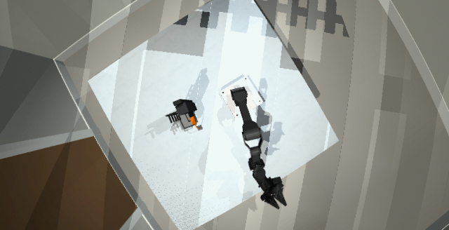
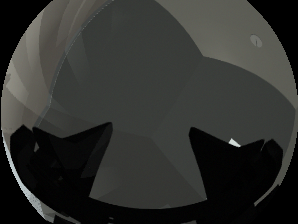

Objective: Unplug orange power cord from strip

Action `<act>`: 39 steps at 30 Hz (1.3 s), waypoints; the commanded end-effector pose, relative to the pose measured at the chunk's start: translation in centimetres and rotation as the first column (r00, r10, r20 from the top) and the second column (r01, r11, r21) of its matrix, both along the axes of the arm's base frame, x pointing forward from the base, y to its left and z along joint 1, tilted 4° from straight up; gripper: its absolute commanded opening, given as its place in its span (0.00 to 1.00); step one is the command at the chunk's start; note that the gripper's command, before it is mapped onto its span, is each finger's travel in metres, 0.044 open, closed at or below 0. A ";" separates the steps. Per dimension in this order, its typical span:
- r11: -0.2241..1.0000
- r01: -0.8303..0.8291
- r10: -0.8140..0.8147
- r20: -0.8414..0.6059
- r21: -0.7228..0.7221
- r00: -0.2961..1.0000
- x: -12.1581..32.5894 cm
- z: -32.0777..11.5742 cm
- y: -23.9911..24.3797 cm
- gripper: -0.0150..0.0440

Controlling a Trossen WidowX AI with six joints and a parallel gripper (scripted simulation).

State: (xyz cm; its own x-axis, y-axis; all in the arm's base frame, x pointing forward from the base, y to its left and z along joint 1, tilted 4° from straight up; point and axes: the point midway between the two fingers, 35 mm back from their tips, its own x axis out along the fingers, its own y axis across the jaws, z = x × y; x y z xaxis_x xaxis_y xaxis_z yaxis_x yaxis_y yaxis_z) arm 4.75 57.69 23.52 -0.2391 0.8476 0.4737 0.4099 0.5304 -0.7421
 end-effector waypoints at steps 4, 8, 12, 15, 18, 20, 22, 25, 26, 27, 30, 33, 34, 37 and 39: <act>0.990 0.065 -0.074 -0.070 -0.127 0.995 4.3 -1.0 0.6 0.75; 0.933 0.155 -0.220 -0.174 -0.325 0.960 11.1 -3.0 0.2 0.58; 0.841 0.198 -0.374 -0.276 -0.503 0.885 17.4 -5.0 -1.8 0.53; 0.776 0.202 -0.471 -0.334 -0.598 0.817 20.9 -6.2 -3.7 0.53; 0.683 0.201 -0.594 -0.375 -0.702 0.712 24.7 -7.9 -6.7 0.53; 0.625 0.191 -0.664 -0.387 -0.757 0.639 26.7 -8.9 -8.8 0.53; 0.576 0.182 -0.726 -0.396 -0.797 0.562 28.3 -9.7 -10.9 0.53; 0.524 0.167 -0.781 -0.393 -0.835 0.485 29.7 -10.5 -13.1 0.53; 0.496 0.158 -0.807 -0.386 -0.854 0.447 30.3 -11.0 -14.2 0.53; 0.464 0.146 -0.835 -0.376 -0.874 0.401 31.0 -11.4 -15.6 0.53; 0.369 0.097 -0.906 -0.334 -0.924 0.260 32.5 -12.8 -19.9 0.53; 0.268 0.024 -0.958 -0.263 -0.963 0.109 33.4 -14.1 -24.9 0.53; 0.236 -0.004 -0.970 -0.235 -0.972 0.059 33.6 -14.4 -26.6 0.53; 0.149 -0.100 -0.986 -0.140 -0.984 -0.086 33.3 -15.3 -31.8 0.53; 0.099 -0.171 -0.982 -0.069 -0.980 -0.175 32.7 -15.6 -35.2 0.53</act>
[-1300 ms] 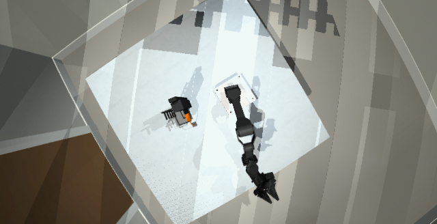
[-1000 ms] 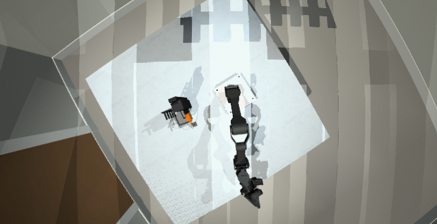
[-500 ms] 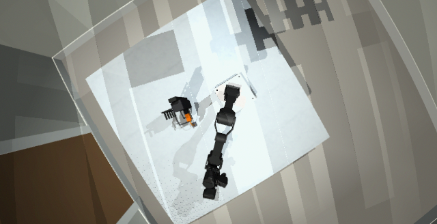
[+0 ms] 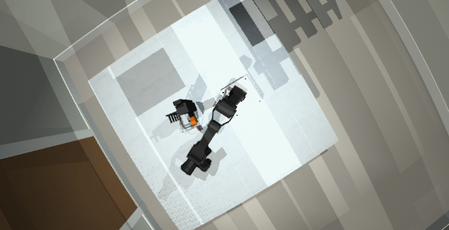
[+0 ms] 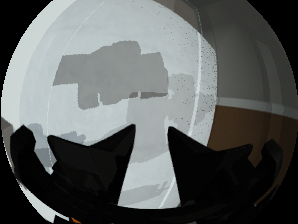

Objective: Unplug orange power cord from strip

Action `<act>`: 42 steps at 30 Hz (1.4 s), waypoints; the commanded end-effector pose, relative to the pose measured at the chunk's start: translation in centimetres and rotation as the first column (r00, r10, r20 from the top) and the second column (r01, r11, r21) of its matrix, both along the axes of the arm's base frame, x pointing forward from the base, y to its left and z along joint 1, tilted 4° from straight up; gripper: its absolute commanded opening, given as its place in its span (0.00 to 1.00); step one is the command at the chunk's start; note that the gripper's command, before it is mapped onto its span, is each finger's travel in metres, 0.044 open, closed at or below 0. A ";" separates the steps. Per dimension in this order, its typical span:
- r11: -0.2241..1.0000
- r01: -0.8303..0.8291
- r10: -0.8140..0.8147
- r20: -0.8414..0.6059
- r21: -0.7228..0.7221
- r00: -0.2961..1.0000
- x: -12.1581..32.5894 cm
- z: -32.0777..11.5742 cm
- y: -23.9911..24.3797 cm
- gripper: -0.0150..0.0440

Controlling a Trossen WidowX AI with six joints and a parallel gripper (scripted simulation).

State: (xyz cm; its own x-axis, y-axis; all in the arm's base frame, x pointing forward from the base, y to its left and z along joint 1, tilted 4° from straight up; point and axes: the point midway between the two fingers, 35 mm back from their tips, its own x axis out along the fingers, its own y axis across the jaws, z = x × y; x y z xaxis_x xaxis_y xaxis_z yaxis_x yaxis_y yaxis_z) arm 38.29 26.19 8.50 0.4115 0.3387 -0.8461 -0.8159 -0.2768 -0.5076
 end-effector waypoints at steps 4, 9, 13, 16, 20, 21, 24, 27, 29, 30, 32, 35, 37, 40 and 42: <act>0.951 0.227 -0.274 -0.229 -0.212 0.934 -3.1 -0.6 -10.3 0.53; 0.872 0.316 -0.448 -0.352 -0.373 0.822 -6.8 0.2 -16.7 0.53; 0.869 0.318 -0.454 -0.356 -0.379 0.816 -6.9 0.3 -16.9 0.53; 0.869 0.318 -0.454 -0.356 -0.379 0.816 -6.8 0.3 -16.9 0.53; 0.869 0.318 -0.455 -0.356 -0.379 0.816 -6.8 0.3 -17.2 0.53; 0.869 0.318 -0.455 -0.356 -0.379 0.816 -6.8 0.3 -17.4 0.53; 0.869 0.318 -0.455 -0.356 -0.380 0.816 -6.8 0.3 -17.9 0.53; 0.868 0.318 -0.455 -0.356 -0.380 0.816 -6.9 0.4 -18.4 0.53; 0.868 0.318 -0.455 -0.355 -0.380 0.816 -6.9 0.4 -18.7 0.53; 0.868 0.318 -0.455 -0.355 -0.381 0.816 -6.9 0.4 -18.9 0.53; 0.868 0.318 -0.455 -0.355 -0.381 0.816 -6.9 0.4 -19.2 0.53; 0.868 0.318 -0.455 -0.355 -0.381 0.816 -6.9 0.4 -19.7 0.53; 0.868 0.318 -0.456 -0.355 -0.382 0.816 -7.0 0.4 -20.0 0.53; 0.868 0.318 -0.456 -0.355 -0.382 0.816 -7.0 0.5 -20.5 0.53; 0.867 0.318 -0.456 -0.355 -0.382 0.816 -7.0 0.5 -20.8 0.53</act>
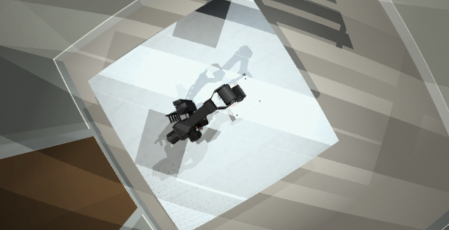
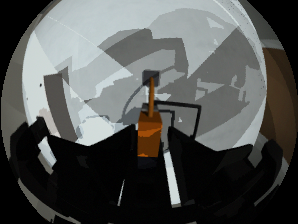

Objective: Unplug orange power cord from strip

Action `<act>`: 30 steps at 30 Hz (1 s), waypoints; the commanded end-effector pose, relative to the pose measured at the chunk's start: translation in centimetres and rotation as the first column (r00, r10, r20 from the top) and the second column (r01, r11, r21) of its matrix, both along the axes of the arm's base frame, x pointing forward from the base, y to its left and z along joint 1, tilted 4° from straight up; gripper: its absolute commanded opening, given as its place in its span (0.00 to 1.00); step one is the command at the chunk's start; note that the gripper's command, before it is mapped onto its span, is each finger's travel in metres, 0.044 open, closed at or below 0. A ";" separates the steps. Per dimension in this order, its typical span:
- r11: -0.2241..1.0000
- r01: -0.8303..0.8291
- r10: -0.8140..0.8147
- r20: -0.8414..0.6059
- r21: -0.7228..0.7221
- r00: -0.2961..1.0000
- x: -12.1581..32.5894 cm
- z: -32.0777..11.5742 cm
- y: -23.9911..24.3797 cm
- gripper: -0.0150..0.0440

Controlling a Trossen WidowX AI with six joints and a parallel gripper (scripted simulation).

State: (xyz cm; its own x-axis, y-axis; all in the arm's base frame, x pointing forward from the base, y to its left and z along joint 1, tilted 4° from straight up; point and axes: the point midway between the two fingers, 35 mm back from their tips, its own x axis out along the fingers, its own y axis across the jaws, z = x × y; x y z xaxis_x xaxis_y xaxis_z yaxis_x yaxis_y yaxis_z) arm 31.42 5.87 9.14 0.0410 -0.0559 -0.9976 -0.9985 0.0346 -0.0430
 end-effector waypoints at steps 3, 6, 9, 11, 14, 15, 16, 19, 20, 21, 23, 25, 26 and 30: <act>1.000 -0.004 0.004 -0.005 -0.007 1.000 -0.2 -0.2 -0.6 0.53; 1.000 -0.004 0.004 -0.005 -0.007 1.000 -0.2 -0.4 -0.6 0.53; 1.000 -0.004 0.004 -0.005 -0.007 1.000 -0.2 -0.8 -0.6 0.53; 1.000 -0.004 0.004 -0.005 -0.007 1.000 -0.2 -1.1 -0.6 0.53; 1.000 -0.004 0.004 -0.005 -0.007 1.000 -0.1 -1.4 -0.7 0.53; 1.000 -0.004 0.004 -0.005 -0.007 1.000 -0.1 -1.4 -0.7 0.53; 1.000 -0.004 0.004 -0.005 -0.007 1.000 -0.1 -1.4 -0.7 0.53; 1.000 0.001 -0.001 -0.001 -0.001 1.000 0.0 -1.1 -0.5 0.44; 1.000 0.001 -0.001 -0.001 -0.001 1.000 0.0 -1.1 -0.5 0.39; 1.000 0.001 -0.001 -0.001 -0.001 1.000 0.0 -1.1 -0.5 0.38; 1.000 0.001 -0.001 -0.001 -0.001 1.000 0.0 -1.1 -0.5 0.36; 1.000 0.001 -0.001 -0.001 -0.001 1.000 0.0 -1.1 -0.5 0.34; 1.000 0.001 -0.001 -0.001 -0.001 1.000 0.0 -1.1 -0.5 0.32; 1.000 0.001 -0.001 -0.001 -0.001 1.000 0.0 -1.1 -0.5 0.25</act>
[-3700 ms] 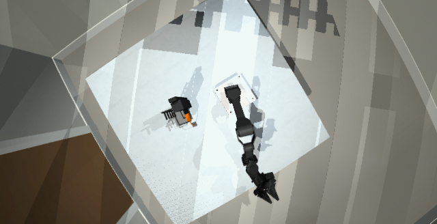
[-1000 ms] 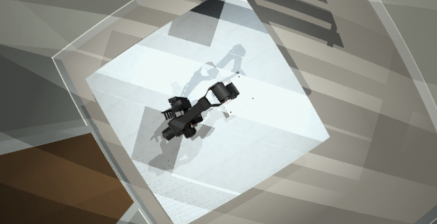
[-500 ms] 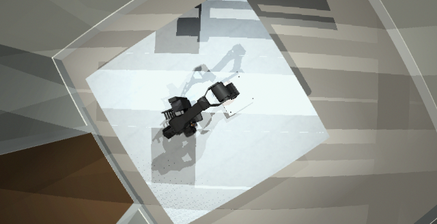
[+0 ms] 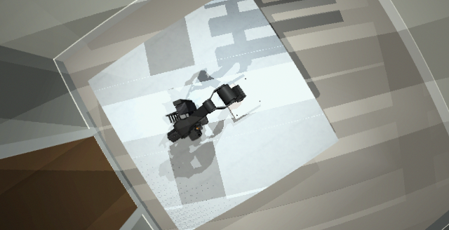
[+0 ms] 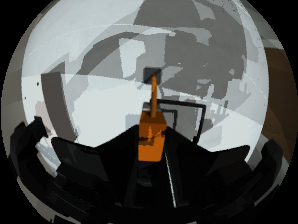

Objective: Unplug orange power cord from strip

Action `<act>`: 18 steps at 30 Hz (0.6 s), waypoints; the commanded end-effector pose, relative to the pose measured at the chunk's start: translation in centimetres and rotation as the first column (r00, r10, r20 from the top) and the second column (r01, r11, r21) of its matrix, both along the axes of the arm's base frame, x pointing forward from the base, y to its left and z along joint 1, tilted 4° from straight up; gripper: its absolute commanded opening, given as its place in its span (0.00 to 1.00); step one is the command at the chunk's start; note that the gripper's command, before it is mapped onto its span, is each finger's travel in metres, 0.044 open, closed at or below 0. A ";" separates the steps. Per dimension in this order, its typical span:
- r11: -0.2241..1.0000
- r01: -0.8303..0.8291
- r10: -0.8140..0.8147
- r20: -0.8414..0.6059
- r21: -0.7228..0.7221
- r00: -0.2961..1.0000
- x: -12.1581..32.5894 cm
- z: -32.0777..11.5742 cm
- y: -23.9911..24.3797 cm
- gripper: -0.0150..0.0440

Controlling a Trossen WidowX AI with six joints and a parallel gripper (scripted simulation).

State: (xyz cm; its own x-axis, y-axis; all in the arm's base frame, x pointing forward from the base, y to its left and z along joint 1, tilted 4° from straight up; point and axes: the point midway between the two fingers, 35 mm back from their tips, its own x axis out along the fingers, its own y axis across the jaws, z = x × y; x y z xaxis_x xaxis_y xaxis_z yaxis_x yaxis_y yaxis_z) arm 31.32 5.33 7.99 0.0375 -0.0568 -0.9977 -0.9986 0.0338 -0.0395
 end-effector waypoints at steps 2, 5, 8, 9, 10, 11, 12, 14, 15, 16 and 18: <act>1.000 0.002 -0.002 0.003 0.000 1.000 0.1 0.0 0.1 0.25; 1.000 0.002 -0.002 0.003 0.000 1.000 0.1 0.0 0.5 0.25; 1.000 0.001 -0.001 0.002 0.000 1.000 0.2 0.0 1.0 0.25; 1.000 0.001 -0.001 0.002 0.000 1.000 0.2 0.0 1.1 0.25; 1.000 0.001 -0.001 0.002 0.000 1.000 0.2 0.0 1.3 0.25; 1.000 0.001 -0.001 0.002 0.000 1.000 0.3 0.0 1.5 0.25; 1.000 0.001 -0.001 0.002 0.001 1.000 0.3 0.0 1.6 0.25; 1.000 0.001 -0.001 0.002 0.001 1.000 0.3 -0.1 1.9 0.25; 1.000 0.001 -0.001 0.002 0.001 1.000 0.3 -0.1 2.1 0.25; 1.000 0.001 -0.001 0.001 0.001 1.000 0.3 -0.1 2.3 0.25; 1.000 0.000 0.000 0.001 0.001 1.000 0.3 -0.1 2.6 0.25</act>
State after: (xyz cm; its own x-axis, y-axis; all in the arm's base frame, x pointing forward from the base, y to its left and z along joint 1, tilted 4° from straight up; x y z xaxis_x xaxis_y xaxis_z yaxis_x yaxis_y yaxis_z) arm 31.51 5.55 7.82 0.0316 -0.1104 -0.9934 -0.9977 0.0565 -0.0380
